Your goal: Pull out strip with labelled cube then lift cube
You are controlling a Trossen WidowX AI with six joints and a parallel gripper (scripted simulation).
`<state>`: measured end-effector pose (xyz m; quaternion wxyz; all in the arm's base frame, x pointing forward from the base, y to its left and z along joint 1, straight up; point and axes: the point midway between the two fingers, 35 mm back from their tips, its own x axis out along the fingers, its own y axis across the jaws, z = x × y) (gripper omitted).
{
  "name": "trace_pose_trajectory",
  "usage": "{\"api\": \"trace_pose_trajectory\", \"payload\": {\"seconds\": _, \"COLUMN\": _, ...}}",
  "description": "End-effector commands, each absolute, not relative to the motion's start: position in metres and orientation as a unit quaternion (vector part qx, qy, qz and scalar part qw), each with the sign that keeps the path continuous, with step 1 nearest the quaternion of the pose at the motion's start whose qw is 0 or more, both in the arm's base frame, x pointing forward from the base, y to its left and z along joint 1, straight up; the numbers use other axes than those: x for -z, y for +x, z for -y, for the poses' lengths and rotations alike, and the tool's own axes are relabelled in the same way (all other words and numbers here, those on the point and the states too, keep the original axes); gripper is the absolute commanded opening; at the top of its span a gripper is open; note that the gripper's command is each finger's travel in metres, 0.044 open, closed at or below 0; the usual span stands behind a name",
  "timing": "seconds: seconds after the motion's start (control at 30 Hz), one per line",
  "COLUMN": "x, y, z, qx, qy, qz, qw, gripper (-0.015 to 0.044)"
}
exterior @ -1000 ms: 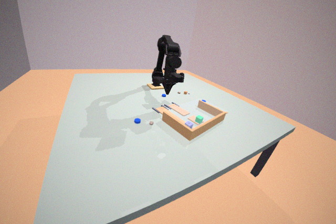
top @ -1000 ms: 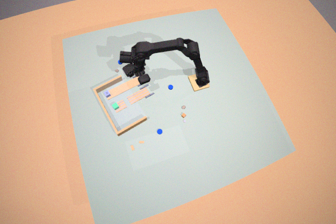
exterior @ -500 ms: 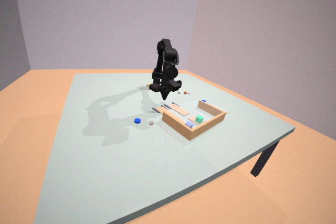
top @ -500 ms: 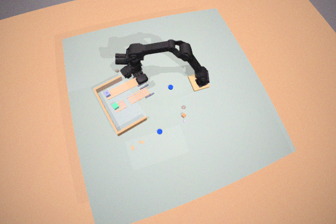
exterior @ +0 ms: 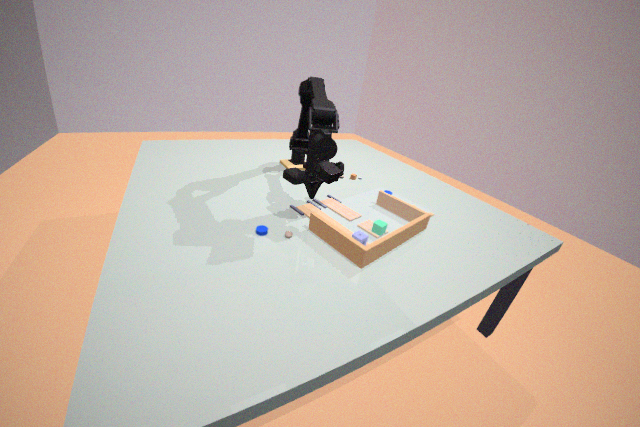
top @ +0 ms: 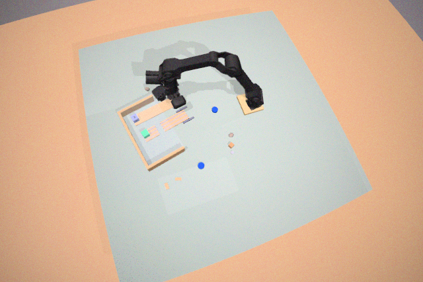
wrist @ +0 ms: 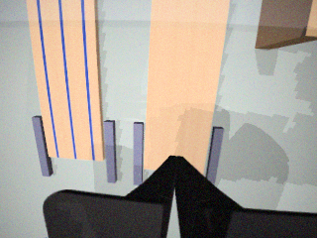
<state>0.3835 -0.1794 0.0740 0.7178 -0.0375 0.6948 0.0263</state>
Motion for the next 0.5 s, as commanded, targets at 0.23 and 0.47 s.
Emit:
{"api": "trace_pose_trajectory", "payload": {"seconds": 0.23, "x": -0.054, "y": 0.382, "z": 0.181, "qx": -0.028, "qy": -0.039, "qz": -0.698, "qw": 0.715, "gripper": 0.0}}
{"api": "trace_pose_trajectory", "payload": {"seconds": 0.47, "x": -0.042, "y": 0.381, "z": 0.182, "qx": -0.028, "qy": -0.039, "qz": -0.698, "qw": 0.715, "gripper": 0.0}}
